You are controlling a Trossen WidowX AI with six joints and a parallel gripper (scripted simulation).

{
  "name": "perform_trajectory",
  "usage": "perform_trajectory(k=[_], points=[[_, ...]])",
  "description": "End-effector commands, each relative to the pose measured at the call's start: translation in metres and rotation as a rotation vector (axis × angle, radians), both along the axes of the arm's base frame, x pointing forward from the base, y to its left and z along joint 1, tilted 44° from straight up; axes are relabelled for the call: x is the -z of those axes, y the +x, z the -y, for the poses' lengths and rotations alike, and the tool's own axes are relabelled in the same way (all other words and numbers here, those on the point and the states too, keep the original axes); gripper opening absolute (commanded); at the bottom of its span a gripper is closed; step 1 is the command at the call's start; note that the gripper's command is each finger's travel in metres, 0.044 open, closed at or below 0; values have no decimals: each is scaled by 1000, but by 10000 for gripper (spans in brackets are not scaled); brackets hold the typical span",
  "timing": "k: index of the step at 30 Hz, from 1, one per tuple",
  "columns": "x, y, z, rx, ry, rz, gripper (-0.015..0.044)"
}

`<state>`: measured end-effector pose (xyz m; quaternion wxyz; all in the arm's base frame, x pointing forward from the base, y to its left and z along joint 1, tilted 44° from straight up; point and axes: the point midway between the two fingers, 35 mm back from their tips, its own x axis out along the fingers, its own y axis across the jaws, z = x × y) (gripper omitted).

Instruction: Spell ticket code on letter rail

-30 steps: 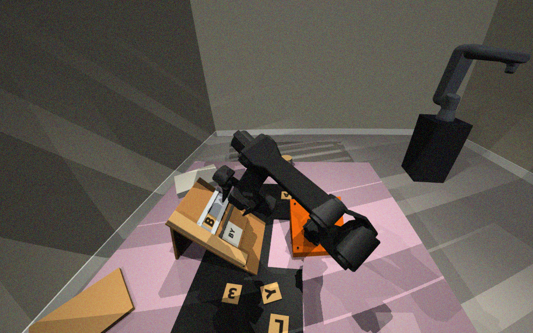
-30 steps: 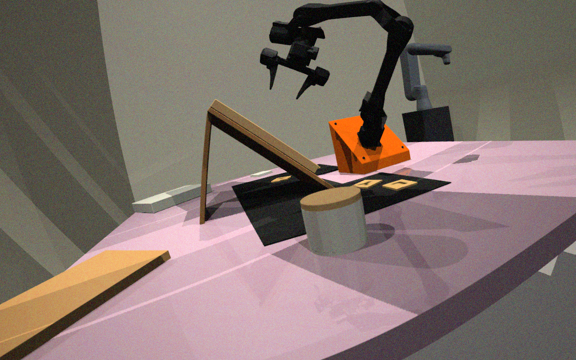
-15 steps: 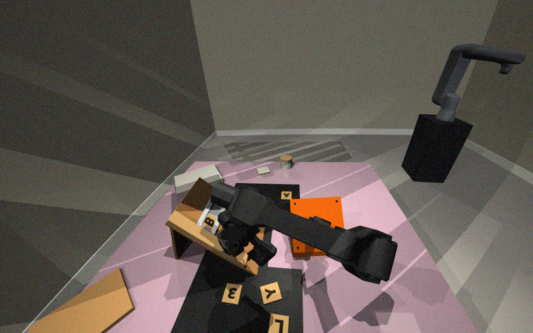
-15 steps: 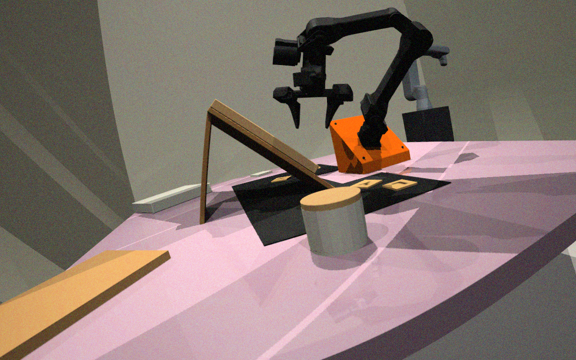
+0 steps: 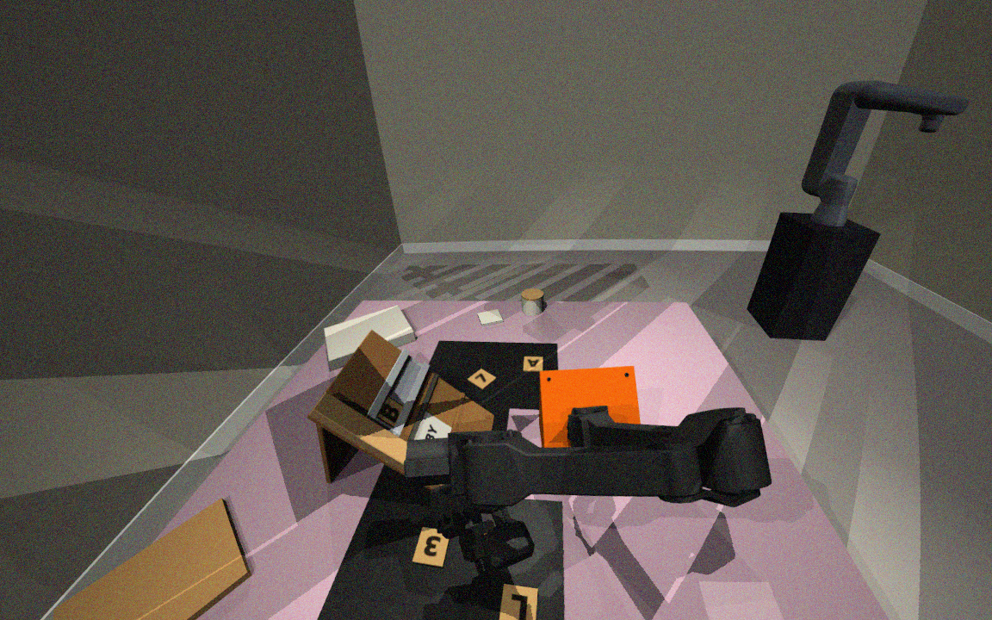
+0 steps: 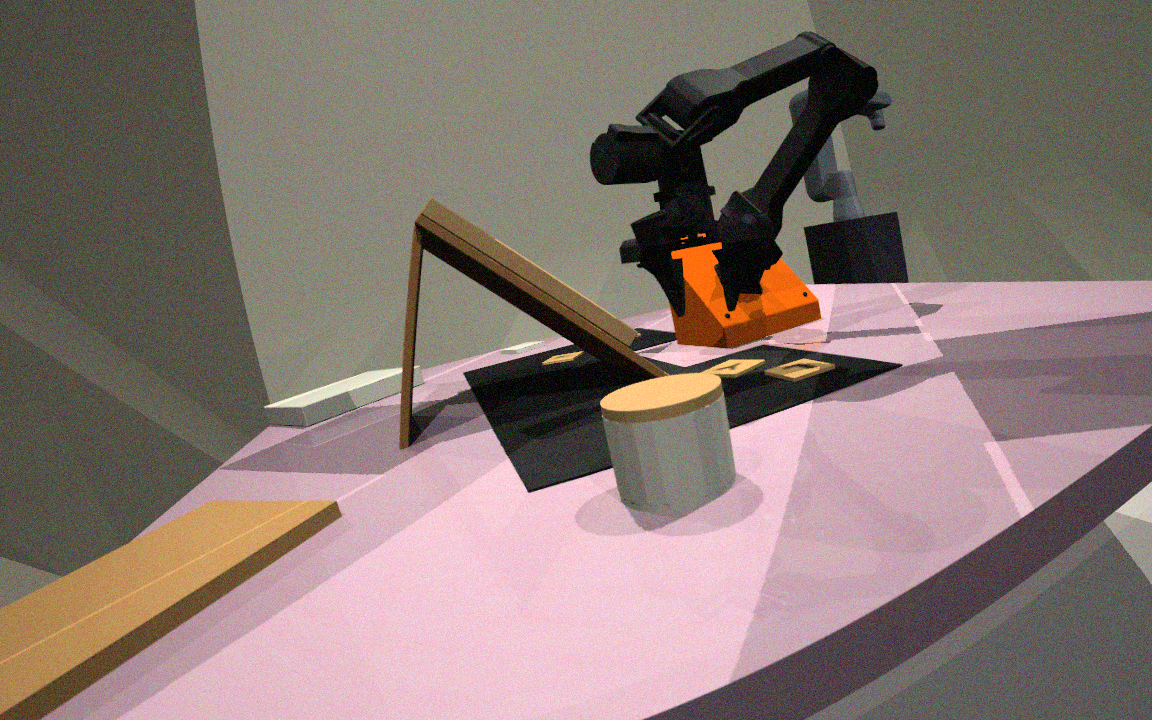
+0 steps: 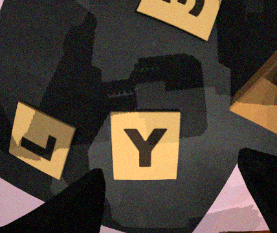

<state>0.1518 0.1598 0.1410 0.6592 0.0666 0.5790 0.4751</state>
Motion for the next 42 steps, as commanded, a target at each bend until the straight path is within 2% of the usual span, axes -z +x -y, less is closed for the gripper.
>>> perform_trajectory(k=[1,10,18,42], points=[[9,-24,-13,46,-52,-120,340],[9,-23,-14,45,-52,-120,340],[31,-28,-35,45,-50,-120,340],[42,-30,-46,45,-49,-120,340]])
